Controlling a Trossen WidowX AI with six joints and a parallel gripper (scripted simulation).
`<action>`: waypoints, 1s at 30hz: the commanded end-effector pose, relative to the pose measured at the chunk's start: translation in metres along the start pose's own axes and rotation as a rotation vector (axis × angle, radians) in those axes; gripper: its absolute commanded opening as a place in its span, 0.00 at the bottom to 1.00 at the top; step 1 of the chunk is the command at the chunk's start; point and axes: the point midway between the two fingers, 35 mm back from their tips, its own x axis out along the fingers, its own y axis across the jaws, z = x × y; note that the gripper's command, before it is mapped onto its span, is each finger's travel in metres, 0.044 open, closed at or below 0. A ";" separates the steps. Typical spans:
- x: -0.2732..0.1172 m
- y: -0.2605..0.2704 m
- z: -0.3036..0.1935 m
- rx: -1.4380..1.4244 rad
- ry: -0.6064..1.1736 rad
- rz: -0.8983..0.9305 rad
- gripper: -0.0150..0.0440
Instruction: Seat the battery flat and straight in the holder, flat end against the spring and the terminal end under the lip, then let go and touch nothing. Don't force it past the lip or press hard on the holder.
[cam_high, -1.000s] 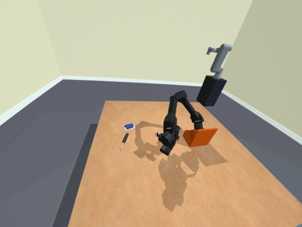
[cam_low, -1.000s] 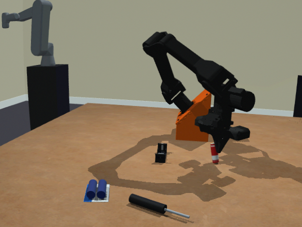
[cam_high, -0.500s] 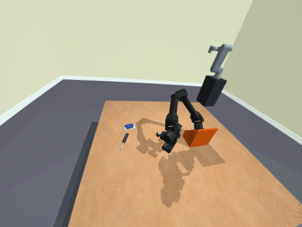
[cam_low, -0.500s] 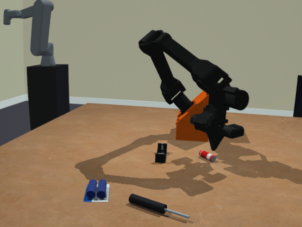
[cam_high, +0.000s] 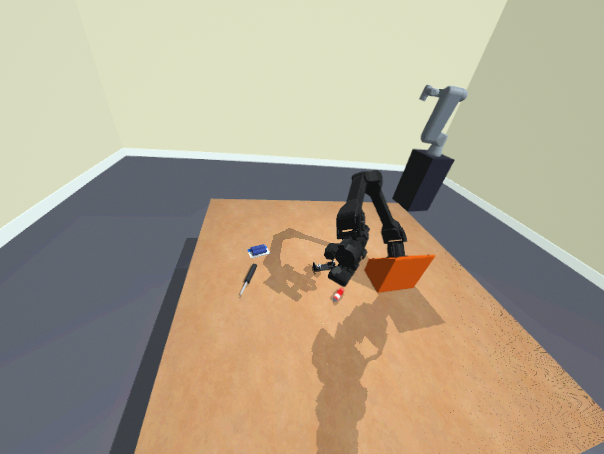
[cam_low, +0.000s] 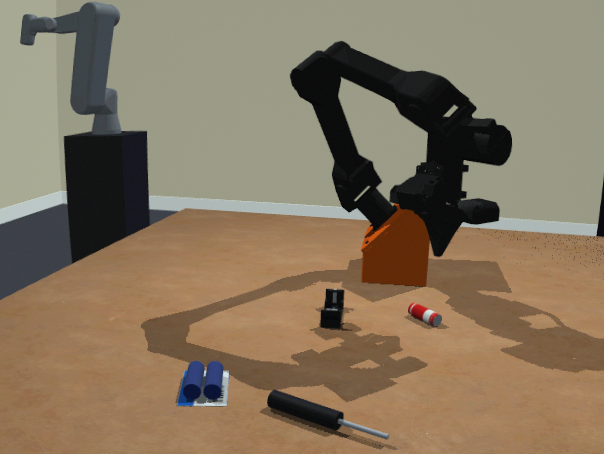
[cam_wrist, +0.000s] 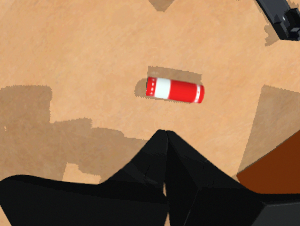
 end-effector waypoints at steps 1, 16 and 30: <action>0.000 0.000 0.000 0.000 0.000 0.000 0.25; 0.036 -0.008 0.001 -0.860 0.001 0.002 0.64; 0.064 -0.019 -0.001 -1.541 0.001 0.001 0.64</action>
